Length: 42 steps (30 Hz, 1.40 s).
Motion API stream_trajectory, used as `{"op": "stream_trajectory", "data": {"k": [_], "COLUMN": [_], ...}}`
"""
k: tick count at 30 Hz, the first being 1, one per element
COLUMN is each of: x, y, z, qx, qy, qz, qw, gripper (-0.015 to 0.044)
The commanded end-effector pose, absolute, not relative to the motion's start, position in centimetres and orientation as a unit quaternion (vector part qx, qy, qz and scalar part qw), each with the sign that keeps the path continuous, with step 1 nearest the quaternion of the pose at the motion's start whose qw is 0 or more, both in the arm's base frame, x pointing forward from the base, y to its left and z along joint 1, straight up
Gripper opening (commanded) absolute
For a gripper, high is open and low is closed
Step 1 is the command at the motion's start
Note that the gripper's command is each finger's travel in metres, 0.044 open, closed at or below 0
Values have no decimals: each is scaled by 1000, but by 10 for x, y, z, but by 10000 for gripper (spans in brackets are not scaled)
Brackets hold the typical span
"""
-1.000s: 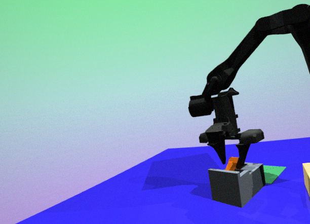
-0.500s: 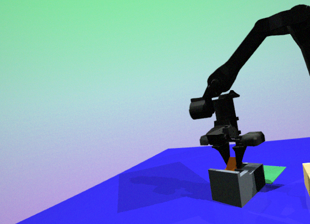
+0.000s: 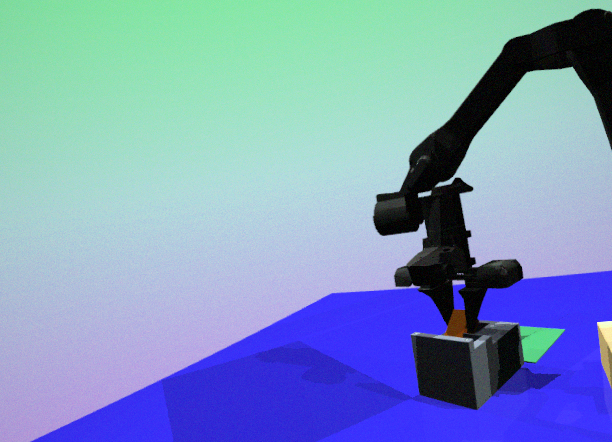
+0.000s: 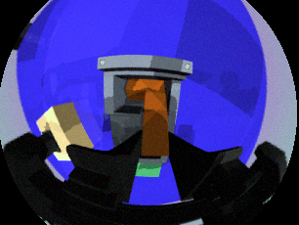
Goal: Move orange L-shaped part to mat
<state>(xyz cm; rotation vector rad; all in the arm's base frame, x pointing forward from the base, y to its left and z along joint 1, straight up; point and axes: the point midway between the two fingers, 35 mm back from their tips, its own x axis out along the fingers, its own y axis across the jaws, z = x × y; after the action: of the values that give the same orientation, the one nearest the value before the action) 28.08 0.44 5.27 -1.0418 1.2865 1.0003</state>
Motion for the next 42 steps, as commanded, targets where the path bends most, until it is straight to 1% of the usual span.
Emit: {"op": "stream_trajectory", "data": {"k": [1,42], "x": [281,278], "y": [4,5], "z": [55,119], "qx": [-444,-444], "qy": [547,547], "qz": [426,428], "qw": [568,566], "gripper": [0,0]}}
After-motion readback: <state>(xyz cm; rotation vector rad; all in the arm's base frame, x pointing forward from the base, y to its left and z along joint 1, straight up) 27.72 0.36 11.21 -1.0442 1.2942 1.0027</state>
